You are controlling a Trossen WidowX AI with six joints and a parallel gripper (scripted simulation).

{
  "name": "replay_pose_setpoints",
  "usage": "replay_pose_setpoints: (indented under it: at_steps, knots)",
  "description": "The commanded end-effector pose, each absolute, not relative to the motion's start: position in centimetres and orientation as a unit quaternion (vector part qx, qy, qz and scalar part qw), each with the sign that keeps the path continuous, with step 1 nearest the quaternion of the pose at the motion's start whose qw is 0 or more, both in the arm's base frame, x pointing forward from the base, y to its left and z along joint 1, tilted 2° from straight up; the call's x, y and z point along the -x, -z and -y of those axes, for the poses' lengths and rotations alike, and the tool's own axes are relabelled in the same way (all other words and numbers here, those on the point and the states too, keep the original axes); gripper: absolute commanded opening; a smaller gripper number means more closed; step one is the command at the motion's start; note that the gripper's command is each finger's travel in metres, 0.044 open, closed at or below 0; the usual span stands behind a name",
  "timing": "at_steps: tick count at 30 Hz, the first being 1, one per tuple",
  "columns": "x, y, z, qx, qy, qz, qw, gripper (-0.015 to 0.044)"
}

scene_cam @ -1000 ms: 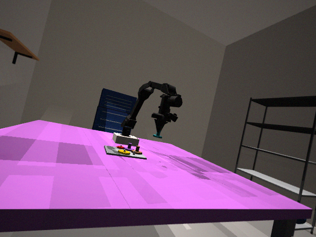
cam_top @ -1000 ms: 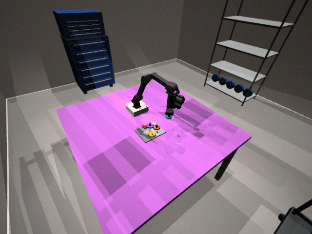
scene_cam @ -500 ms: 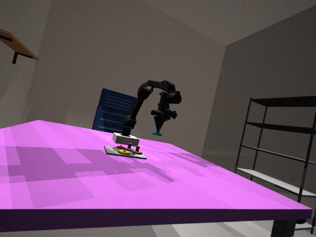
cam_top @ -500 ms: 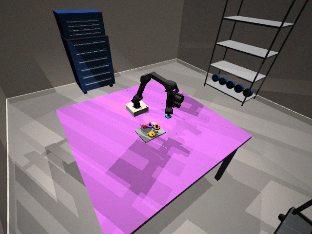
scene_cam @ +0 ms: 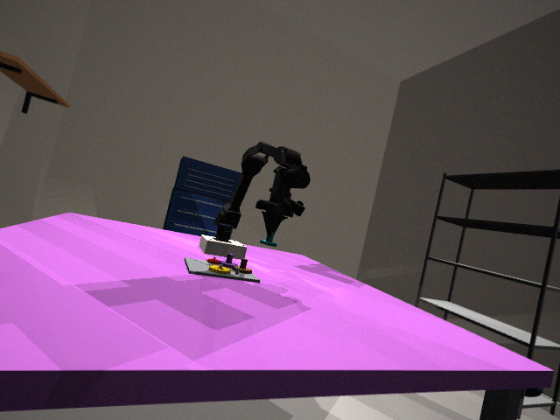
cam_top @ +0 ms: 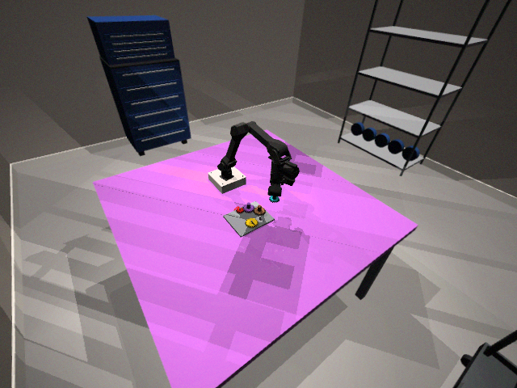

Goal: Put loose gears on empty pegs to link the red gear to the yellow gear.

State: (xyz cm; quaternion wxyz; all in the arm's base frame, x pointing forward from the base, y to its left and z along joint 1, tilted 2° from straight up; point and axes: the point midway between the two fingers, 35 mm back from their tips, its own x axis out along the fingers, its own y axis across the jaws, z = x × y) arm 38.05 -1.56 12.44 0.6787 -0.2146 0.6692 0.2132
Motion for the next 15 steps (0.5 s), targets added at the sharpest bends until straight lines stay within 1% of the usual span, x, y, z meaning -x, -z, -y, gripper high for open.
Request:
replay_pose_setpoints:
  at_steps: [1,15]
  knots:
    - [-37.8,-11.6,2.6,0.215,-0.214,-0.671,0.677,0.0000]
    - [-37.0,-9.3,5.5,0.216,-0.213,-0.671,0.676,0.0000]
